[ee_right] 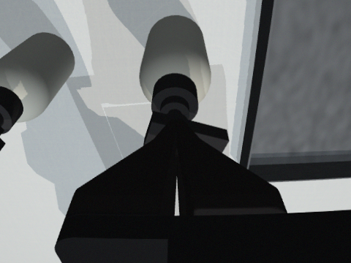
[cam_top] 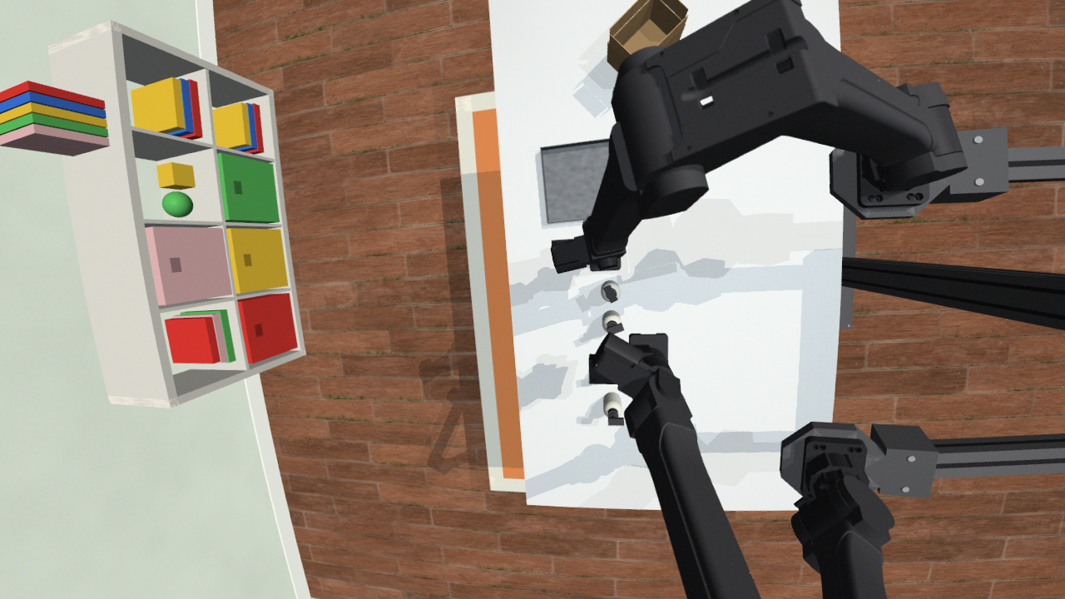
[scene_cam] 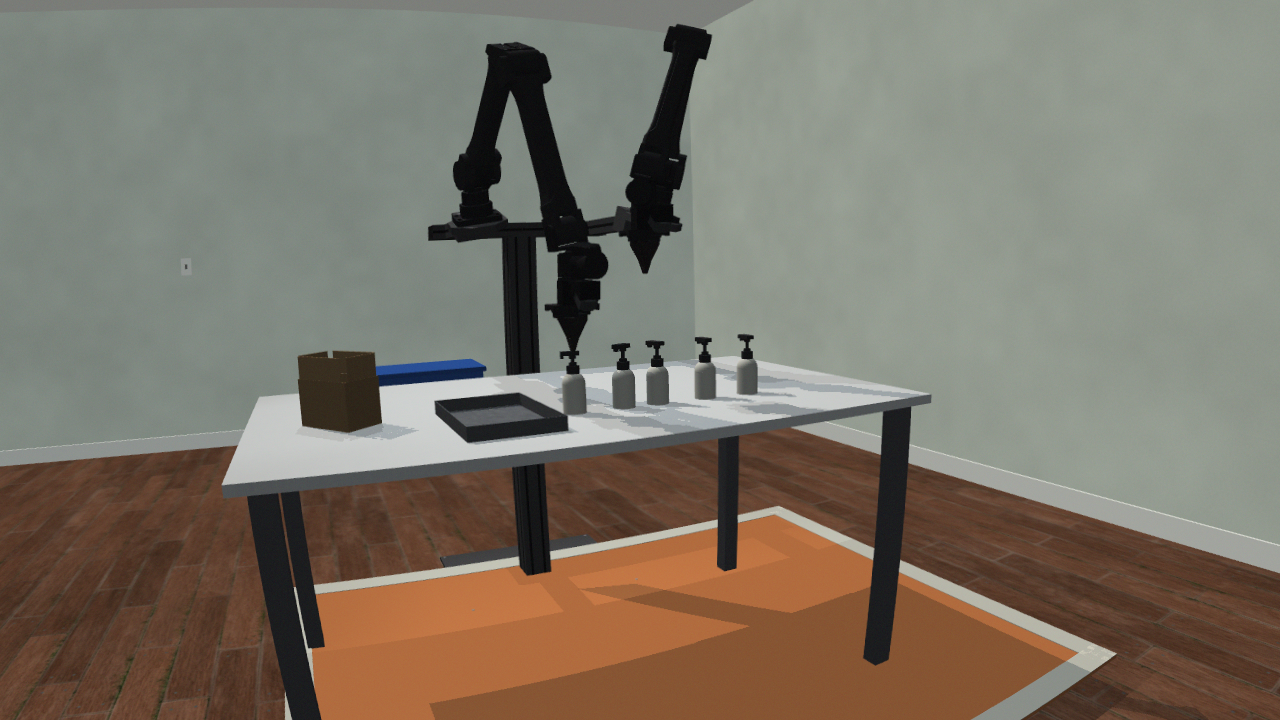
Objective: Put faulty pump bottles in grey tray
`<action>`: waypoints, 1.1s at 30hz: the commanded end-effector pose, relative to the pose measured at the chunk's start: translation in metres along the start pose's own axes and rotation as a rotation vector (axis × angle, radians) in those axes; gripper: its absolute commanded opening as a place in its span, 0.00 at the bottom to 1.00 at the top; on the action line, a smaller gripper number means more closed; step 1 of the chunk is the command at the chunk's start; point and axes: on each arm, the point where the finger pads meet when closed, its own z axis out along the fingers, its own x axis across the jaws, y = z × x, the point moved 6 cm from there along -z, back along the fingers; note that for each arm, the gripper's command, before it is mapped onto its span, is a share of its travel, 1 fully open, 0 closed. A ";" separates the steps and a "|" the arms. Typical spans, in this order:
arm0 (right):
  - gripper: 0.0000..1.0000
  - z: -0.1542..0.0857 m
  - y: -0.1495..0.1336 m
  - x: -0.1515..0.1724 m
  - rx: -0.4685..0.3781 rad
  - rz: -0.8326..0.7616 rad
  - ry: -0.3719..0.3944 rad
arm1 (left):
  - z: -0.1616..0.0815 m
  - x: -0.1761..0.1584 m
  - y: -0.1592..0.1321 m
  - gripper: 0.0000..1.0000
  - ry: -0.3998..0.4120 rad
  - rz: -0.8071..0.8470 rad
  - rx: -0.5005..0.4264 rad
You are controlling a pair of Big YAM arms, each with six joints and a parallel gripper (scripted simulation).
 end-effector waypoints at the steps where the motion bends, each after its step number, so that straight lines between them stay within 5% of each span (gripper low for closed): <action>1: 0.01 -0.019 -0.004 0.007 0.002 -0.006 0.002 | -0.004 -0.003 0.008 0.00 -0.008 -0.016 -0.016; 8: 0.01 -0.062 -0.007 0.005 0.002 -0.006 0.002 | -0.004 -0.003 0.008 0.00 -0.008 -0.016 -0.016; 18: 0.01 -0.043 0.006 0.000 -0.003 -0.007 0.003 | -0.004 -0.003 0.008 0.00 -0.008 -0.016 -0.016; 26: 0.00 -0.100 0.000 0.004 -0.016 0.006 0.006 | -0.004 -0.003 0.008 0.00 -0.008 -0.016 -0.016; 33: 0.00 -0.125 -0.002 0.004 -0.020 0.002 0.008 | -0.004 -0.003 0.008 0.00 -0.008 -0.016 -0.016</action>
